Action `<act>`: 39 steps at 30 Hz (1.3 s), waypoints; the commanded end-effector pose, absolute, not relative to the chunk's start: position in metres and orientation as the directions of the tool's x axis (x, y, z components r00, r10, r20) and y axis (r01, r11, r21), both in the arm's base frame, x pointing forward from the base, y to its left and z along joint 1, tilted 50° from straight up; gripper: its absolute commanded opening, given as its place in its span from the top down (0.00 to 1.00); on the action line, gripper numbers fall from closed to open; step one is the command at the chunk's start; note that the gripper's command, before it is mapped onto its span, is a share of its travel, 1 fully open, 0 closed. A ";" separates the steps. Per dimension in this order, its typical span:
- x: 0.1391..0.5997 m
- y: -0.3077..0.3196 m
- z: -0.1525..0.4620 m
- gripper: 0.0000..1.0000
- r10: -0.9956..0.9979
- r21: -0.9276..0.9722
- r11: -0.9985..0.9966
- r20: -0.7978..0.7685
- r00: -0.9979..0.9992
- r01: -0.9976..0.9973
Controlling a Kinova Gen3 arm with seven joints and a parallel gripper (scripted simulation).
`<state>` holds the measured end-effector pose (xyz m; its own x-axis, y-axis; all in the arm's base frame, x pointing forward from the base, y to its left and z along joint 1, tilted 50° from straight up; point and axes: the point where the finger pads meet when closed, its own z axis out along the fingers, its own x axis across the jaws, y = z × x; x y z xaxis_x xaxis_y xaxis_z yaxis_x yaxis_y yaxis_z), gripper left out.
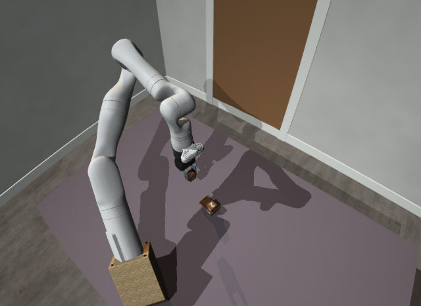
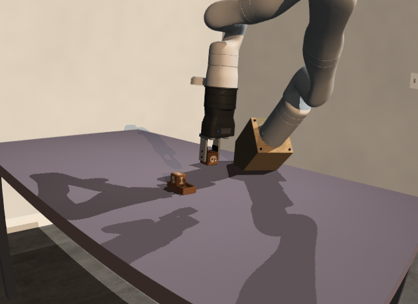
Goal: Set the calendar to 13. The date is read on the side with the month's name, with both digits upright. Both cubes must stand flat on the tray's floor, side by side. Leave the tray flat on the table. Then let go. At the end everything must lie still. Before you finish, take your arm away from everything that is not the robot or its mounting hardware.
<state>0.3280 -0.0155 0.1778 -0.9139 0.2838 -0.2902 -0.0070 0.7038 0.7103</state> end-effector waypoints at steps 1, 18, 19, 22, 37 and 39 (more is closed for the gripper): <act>0.328 -0.018 0.177 0.40 0.284 0.709 0.705 -0.291 -0.913 -0.007; 0.322 -0.087 0.119 0.40 0.283 0.711 0.704 -0.293 -0.913 -0.010; 0.322 -0.087 0.119 0.40 0.283 0.711 0.704 -0.293 -0.913 -0.010; 0.322 -0.087 0.119 0.40 0.283 0.711 0.704 -0.293 -0.913 -0.010; 0.327 -0.079 0.111 0.40 0.283 0.709 0.705 -0.293 -0.913 -0.009; 0.328 -0.078 0.109 0.40 0.283 0.709 0.705 -0.293 -0.913 -0.009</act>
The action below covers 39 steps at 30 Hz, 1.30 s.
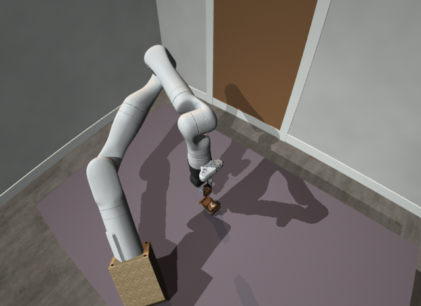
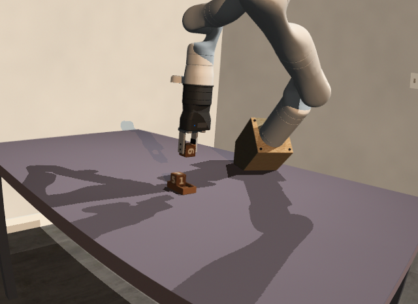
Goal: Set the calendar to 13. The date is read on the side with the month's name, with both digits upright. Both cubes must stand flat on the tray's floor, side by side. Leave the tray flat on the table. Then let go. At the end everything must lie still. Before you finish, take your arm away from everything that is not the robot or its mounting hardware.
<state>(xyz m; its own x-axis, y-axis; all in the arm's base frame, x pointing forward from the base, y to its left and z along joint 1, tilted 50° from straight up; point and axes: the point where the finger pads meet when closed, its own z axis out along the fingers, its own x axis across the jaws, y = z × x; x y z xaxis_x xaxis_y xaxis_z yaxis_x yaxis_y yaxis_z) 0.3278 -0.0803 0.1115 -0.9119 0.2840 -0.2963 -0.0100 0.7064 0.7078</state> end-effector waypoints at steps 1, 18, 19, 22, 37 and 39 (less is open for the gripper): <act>0.329 -0.076 0.108 0.40 0.283 0.709 0.705 -0.293 -0.913 -0.009; 0.347 -0.049 0.080 0.40 0.283 0.709 0.705 -0.293 -0.913 -0.009; 0.348 -0.048 0.079 0.40 0.283 0.709 0.705 -0.293 -0.913 -0.009; 0.349 -0.047 0.078 0.40 0.283 0.709 0.705 -0.293 -0.913 -0.009; 0.349 -0.046 0.077 0.40 0.283 0.709 0.705 -0.293 -0.913 -0.009; 0.349 -0.046 0.077 0.40 0.283 0.709 0.705 -0.293 -0.913 -0.009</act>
